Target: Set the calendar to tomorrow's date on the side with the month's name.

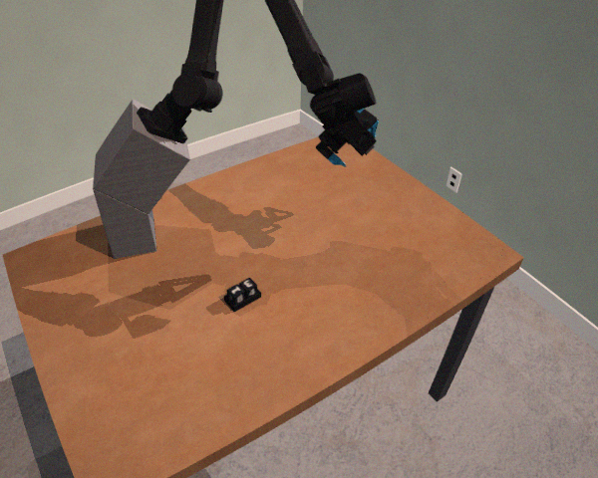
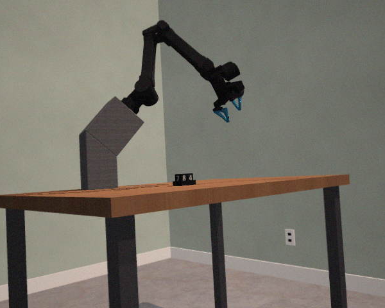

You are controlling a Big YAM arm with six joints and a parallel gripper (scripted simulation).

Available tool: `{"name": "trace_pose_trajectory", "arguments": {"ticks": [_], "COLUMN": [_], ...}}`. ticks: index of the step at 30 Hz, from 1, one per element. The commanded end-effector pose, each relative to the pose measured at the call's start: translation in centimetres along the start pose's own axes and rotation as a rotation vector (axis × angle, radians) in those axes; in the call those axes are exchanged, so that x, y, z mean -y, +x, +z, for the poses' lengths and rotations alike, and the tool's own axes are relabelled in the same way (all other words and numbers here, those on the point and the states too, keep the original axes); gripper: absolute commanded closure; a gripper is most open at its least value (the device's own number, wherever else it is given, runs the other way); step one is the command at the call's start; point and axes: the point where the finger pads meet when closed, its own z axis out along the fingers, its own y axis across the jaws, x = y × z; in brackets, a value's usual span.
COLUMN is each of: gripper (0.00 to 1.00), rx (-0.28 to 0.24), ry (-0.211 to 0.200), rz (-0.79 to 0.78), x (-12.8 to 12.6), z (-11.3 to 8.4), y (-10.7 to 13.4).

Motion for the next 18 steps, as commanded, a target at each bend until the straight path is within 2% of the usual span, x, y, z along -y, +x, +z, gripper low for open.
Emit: {"name": "trace_pose_trajectory", "arguments": {"ticks": [1, 17, 18], "gripper": [0.0, 0.0, 0.0], "rx": [0.003, 0.003, 0.034], "ry": [-0.003, -0.003, -0.034], "rz": [-0.006, -0.006, -0.07], "x": [-0.3, -0.3, -3.2], "z": [-0.1, -0.1, -0.8], "y": [-0.1, -0.1, -1.4]}}
